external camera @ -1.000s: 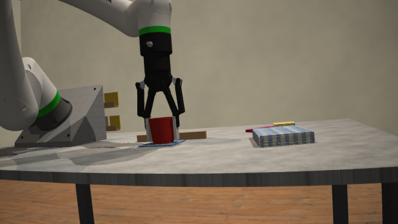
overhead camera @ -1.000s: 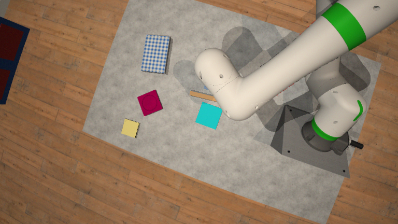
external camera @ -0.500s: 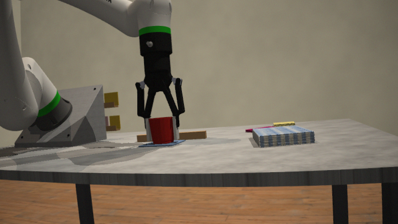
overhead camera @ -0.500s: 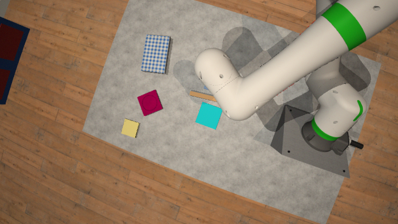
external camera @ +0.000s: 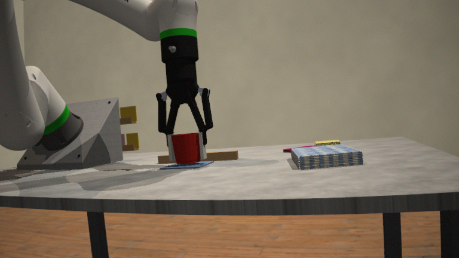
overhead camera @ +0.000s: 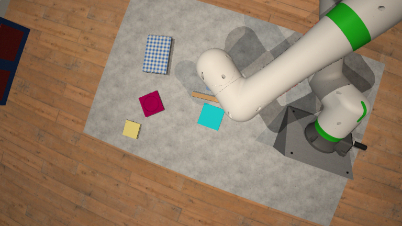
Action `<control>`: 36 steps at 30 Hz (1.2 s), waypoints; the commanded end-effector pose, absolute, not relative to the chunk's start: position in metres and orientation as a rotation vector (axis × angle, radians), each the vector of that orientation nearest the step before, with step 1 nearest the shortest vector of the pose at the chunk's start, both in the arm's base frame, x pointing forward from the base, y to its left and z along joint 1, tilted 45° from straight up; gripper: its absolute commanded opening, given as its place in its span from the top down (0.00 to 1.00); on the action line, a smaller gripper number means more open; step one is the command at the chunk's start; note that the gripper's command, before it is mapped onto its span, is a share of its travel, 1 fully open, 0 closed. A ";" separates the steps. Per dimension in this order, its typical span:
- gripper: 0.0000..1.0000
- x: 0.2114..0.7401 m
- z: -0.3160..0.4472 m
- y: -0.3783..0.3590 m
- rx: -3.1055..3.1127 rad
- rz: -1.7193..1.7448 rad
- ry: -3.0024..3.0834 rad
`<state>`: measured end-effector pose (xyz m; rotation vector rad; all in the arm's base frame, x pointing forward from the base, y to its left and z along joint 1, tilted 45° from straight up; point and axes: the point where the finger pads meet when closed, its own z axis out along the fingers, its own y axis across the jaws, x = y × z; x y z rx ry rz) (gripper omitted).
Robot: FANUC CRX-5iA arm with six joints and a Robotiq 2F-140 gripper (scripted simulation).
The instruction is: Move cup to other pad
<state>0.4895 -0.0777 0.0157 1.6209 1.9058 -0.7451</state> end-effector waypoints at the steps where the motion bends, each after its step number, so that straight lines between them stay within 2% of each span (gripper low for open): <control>1: 0.51 0.489 0.019 -0.074 1.621 -0.745 1.906; 13: 0.51 0.488 0.042 -0.052 1.621 -0.745 1.906; 36: 0.51 0.487 0.040 -0.045 1.621 -0.745 1.906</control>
